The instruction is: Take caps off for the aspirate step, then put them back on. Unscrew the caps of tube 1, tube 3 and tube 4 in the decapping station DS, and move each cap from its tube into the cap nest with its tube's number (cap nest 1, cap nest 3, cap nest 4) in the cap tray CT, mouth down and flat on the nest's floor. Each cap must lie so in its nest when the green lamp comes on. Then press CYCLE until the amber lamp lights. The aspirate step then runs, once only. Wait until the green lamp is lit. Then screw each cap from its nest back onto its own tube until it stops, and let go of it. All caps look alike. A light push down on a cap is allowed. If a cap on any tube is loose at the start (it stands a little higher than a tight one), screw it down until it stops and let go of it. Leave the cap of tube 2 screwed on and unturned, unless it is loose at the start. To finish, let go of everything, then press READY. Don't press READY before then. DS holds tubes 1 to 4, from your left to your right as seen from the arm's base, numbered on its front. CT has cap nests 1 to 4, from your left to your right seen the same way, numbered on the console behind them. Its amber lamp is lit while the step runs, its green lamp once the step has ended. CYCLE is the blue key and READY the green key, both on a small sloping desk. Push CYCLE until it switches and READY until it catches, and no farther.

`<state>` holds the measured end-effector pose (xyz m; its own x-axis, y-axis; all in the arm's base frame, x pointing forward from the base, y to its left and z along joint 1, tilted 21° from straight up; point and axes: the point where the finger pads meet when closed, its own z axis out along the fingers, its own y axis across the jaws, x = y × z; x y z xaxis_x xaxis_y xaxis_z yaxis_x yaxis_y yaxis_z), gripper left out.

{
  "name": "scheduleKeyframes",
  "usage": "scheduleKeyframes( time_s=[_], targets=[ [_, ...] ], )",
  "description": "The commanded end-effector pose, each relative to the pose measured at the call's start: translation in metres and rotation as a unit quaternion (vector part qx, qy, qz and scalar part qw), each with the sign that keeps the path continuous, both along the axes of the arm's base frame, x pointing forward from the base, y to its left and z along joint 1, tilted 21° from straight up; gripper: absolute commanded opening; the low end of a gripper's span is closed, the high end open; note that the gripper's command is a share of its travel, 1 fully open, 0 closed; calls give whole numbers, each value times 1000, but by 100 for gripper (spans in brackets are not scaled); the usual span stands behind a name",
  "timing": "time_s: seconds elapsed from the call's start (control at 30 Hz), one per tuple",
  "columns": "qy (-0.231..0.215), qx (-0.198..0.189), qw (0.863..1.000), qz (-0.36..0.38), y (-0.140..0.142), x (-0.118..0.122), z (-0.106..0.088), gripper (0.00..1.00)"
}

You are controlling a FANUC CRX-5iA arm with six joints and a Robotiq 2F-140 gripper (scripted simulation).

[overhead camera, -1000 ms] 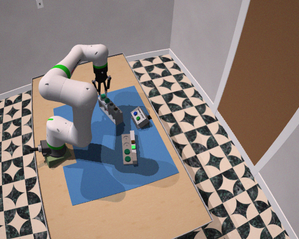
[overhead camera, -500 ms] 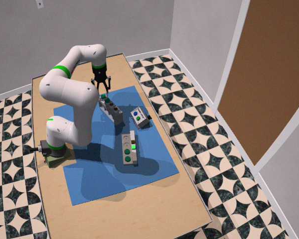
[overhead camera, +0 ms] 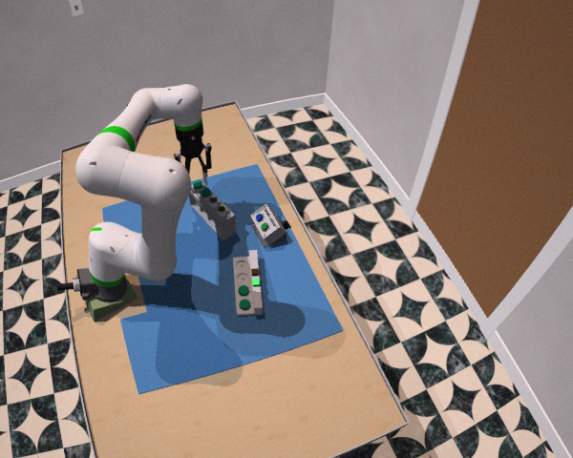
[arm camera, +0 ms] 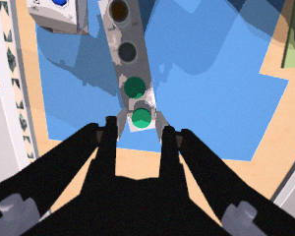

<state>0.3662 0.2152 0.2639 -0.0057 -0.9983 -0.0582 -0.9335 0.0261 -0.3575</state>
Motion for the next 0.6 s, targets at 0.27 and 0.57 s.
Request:
scheduleKeyframes(
  time_s=[0.27,0.57],
  targets=[
    [-10,-96,959,268,0,0,0,35],
    [-16,-132,922,364,0,0,0,35]
  ],
)
